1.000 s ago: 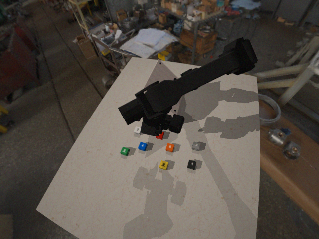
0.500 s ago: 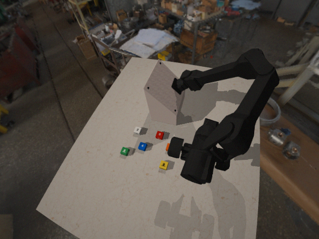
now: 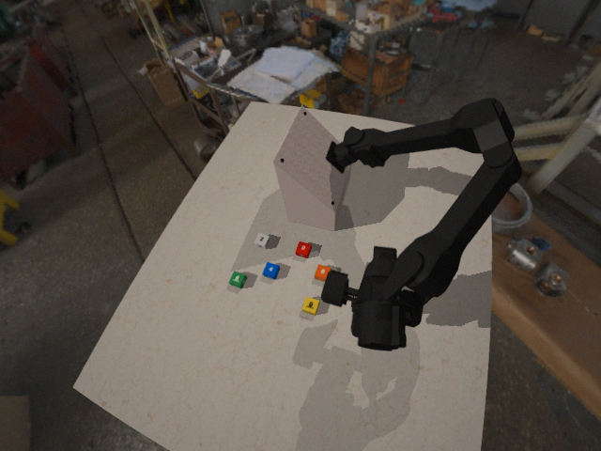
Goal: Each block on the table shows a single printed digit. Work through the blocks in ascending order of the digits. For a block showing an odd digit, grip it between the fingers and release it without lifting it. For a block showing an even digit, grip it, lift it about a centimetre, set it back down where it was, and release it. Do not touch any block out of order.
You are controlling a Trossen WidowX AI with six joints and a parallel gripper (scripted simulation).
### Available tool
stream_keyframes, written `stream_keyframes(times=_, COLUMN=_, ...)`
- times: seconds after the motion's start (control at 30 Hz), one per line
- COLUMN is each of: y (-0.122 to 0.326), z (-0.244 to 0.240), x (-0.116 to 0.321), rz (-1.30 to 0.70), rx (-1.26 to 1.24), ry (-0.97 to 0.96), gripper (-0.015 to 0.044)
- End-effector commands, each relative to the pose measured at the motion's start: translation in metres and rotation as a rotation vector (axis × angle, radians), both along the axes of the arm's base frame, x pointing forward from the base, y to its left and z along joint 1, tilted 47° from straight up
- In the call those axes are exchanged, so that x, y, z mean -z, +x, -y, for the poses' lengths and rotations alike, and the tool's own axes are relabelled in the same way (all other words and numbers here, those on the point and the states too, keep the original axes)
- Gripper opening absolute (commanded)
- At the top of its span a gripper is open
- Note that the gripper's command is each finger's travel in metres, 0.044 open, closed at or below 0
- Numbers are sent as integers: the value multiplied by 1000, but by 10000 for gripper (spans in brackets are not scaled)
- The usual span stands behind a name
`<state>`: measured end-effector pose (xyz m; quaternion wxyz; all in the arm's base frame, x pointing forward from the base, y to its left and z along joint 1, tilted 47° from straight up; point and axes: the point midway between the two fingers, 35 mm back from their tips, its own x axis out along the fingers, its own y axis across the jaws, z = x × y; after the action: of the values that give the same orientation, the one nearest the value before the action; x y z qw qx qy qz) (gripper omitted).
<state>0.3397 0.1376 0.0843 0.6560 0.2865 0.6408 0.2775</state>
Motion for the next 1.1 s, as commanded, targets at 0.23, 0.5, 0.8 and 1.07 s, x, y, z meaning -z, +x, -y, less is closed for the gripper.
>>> stream_keyframes(times=0.23, y=-3, z=-15, x=15, rz=-13, rx=-3, ry=1, gripper=400)
stream_keyframes(times=0.5, y=-3, z=-24, x=23, rz=-13, rx=-2, ry=3, gripper=400)
stream_keyframes(times=0.8, y=-3, z=-25, x=24, rz=-13, rx=-2, ry=3, gripper=216)
stream_keyframes(times=1.07, y=-3, z=-25, x=24, rz=-13, rx=-2, ry=3, gripper=120)
